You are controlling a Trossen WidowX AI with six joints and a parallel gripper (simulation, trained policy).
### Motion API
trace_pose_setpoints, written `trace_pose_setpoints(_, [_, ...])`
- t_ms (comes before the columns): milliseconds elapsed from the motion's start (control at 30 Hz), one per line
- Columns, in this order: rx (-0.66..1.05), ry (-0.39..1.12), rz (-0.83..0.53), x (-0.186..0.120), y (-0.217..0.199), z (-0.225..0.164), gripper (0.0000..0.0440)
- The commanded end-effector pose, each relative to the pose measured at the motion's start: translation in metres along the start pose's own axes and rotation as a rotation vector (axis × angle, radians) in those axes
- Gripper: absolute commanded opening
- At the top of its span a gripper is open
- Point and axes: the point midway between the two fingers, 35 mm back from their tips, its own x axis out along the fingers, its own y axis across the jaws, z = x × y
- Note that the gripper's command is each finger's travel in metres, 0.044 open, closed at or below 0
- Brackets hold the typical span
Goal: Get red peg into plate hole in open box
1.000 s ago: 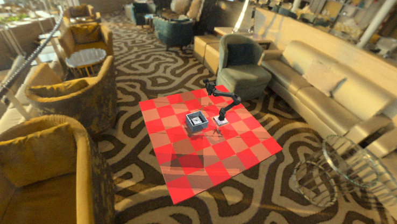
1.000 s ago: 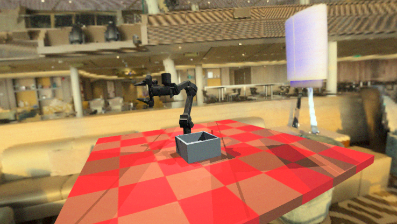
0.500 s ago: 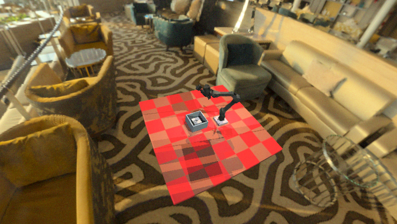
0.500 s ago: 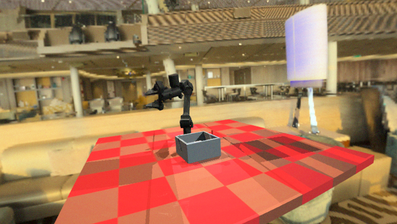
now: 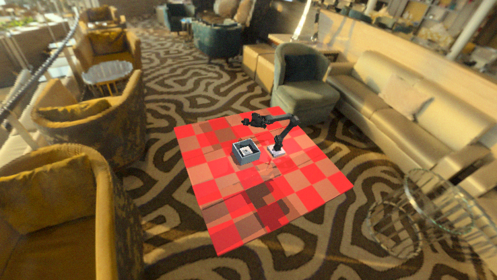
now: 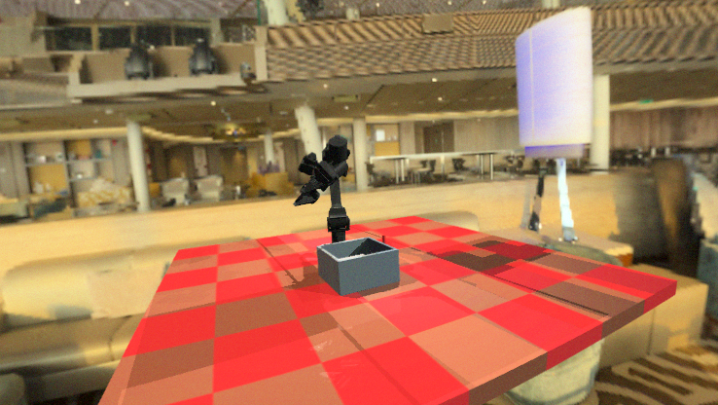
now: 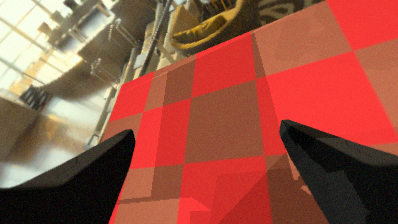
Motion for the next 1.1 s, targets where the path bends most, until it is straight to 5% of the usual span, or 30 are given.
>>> trace_pose_setpoints(0, [-0.051,0.069,0.012,-0.008,0.004,-0.018,0.0440])
trace_pose_setpoints(500, [-0.370,0.475,0.051,-0.078,-0.005,-0.117,0.0440])
trace_pose_setpoints(1067, [-0.644,0.904,-0.076,-0.174,-0.075,-0.199,0.0440])
